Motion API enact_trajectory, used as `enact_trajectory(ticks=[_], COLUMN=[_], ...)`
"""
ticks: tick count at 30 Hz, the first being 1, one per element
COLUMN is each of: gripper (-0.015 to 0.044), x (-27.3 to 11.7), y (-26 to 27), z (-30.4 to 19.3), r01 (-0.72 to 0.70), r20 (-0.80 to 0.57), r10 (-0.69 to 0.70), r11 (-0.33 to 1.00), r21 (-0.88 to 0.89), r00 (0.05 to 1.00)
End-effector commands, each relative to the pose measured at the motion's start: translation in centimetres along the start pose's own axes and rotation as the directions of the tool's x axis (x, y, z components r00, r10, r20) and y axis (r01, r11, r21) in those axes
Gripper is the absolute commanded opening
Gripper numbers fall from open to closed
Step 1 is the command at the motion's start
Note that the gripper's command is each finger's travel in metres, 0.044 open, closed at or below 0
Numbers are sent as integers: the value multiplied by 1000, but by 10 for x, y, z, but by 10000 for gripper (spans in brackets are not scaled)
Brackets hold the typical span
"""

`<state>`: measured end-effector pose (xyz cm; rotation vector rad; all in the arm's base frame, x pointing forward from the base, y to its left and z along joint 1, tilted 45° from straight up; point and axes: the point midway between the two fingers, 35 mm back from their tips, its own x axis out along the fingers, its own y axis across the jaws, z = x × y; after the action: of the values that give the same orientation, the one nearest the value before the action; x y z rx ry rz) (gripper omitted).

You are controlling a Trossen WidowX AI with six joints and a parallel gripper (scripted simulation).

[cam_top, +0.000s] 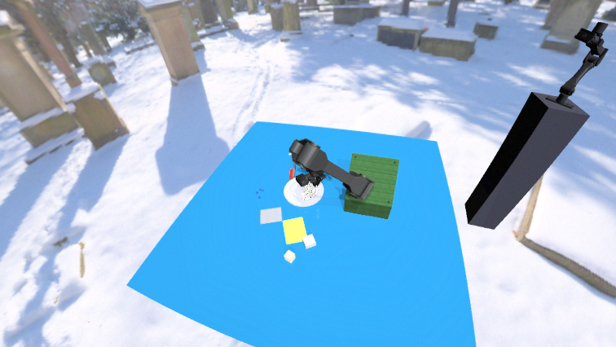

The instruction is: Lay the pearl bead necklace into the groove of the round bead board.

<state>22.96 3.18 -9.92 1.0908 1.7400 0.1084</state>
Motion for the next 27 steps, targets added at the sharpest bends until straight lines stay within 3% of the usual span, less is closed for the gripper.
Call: enact_trajectory(ticks=[1, 14, 27], gripper=[105, 440, 440], x=[0, 0, 0], y=[0, 0, 0], z=[0, 0, 0], r01=[0, 0, 0], r20=[0, -2, -2], r10=[0, 0, 0], r11=[1000, 1000, 1000], r21=[-1, 3, 3], r00=[1000, 1000, 1000])
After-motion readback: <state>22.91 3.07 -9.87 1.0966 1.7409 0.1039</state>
